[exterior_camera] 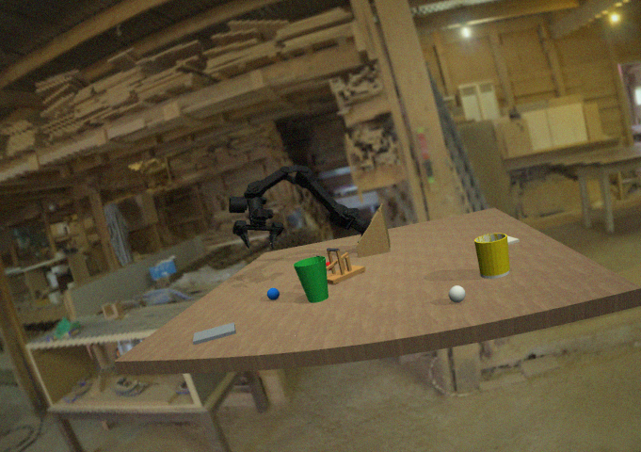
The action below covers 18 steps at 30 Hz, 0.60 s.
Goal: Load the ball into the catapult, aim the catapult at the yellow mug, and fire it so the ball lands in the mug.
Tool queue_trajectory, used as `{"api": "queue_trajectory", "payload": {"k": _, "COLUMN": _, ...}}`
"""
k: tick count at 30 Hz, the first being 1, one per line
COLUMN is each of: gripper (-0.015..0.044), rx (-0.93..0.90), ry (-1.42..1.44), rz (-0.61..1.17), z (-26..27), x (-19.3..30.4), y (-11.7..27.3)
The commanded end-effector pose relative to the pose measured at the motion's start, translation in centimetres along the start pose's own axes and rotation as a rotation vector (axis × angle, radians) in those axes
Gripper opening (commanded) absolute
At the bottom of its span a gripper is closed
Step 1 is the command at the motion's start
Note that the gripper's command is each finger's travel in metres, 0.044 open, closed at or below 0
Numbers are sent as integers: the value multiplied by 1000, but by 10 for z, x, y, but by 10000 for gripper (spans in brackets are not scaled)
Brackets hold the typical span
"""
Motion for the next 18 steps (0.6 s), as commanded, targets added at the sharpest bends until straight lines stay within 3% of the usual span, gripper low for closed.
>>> {"api": "queue_trajectory", "payload": {"k": 1, "gripper": 440, "rx": -85, "ry": 75, "rz": -33, "z": 6, "x": -22, "y": -20}}
{"api": "queue_trajectory", "payload": {"k": 18, "gripper": 440, "rx": -358, "ry": 444, "rz": -115, "z": 32, "x": -110, "y": -69}}
Point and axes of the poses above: the point midway between the two fingers, 35 mm back from their tips, its own y axis back along the fingers, its own z axis across the jaws, x = y × z, the point moved 6 cm from there along y, back along the fingers, and after that the axes turned 13 degrees about y, right-handed, at the moved point
